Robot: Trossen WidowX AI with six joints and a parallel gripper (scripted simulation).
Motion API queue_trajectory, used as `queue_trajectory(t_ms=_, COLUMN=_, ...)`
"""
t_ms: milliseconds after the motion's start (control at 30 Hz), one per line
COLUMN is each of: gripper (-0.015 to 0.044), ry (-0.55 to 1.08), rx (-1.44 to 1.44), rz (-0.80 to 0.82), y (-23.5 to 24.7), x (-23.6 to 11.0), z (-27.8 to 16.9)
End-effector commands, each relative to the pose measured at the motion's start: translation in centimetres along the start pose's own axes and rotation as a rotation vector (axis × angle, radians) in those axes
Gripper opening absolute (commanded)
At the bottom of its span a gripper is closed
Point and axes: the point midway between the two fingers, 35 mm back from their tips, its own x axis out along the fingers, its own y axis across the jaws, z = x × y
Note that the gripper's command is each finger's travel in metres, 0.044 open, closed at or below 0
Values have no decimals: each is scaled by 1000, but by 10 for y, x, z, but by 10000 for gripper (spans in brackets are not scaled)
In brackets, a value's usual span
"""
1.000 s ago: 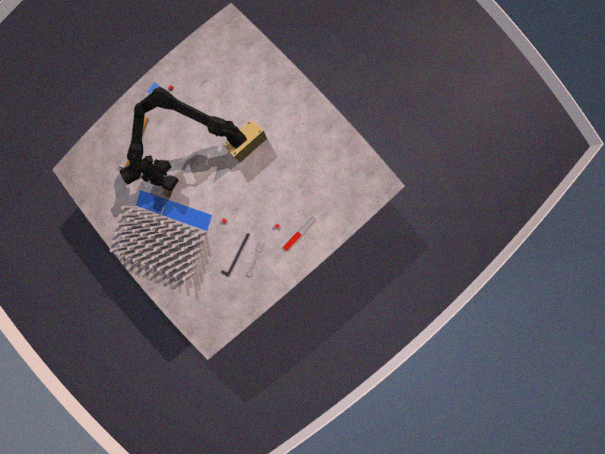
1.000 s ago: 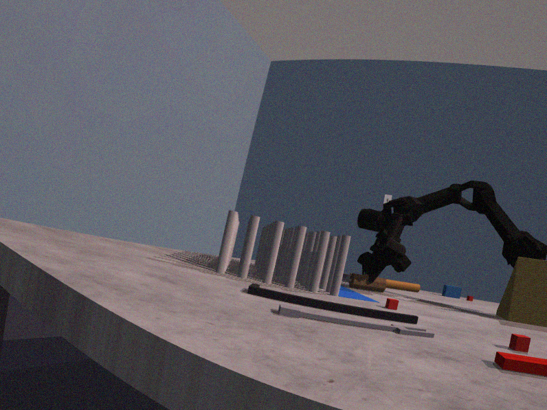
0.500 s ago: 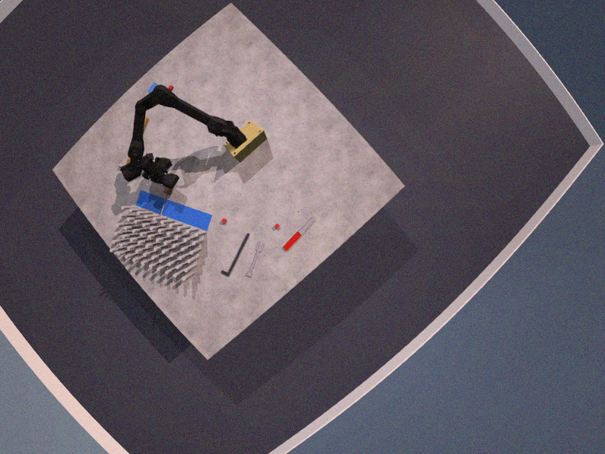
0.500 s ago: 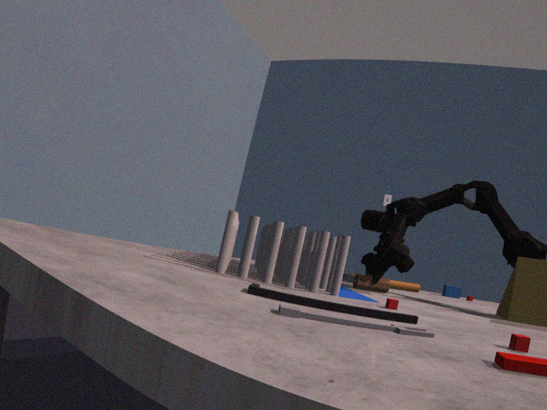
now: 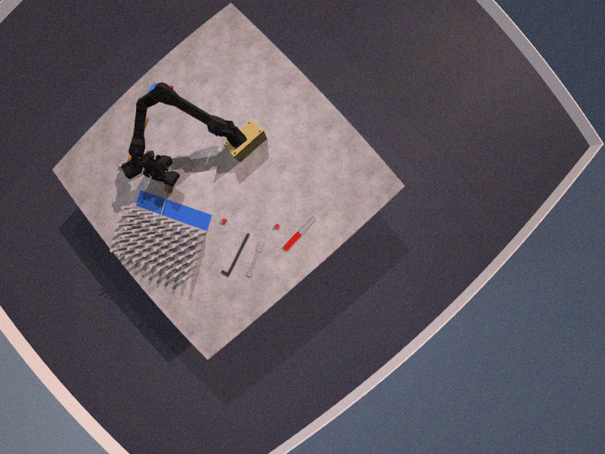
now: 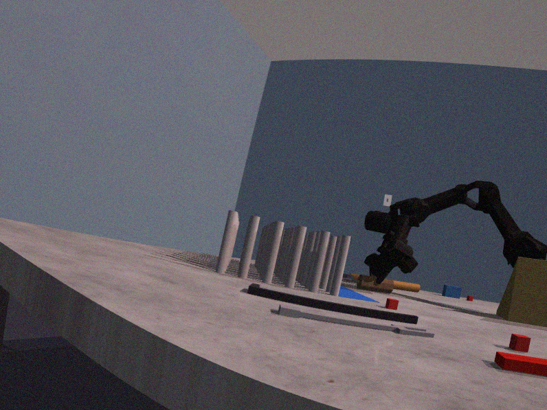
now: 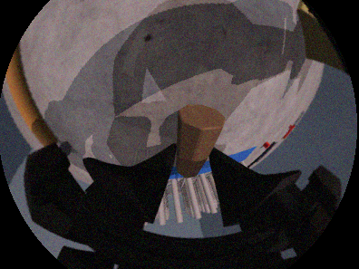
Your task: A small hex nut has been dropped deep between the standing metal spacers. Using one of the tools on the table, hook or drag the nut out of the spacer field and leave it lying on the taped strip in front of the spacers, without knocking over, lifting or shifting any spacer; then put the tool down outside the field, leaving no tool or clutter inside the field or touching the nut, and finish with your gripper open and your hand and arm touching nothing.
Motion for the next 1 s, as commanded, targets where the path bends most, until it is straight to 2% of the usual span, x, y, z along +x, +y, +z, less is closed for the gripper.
queue_trajectory(t_ms=0, gripper=0, ry=3, rx=-5, rz=-1, y=0, x=-2, z=3)
queue_trajectory(t_ms=967, gripper=0, ry=1, rx=-6, rz=-1, y=0, x=-9, z=22)
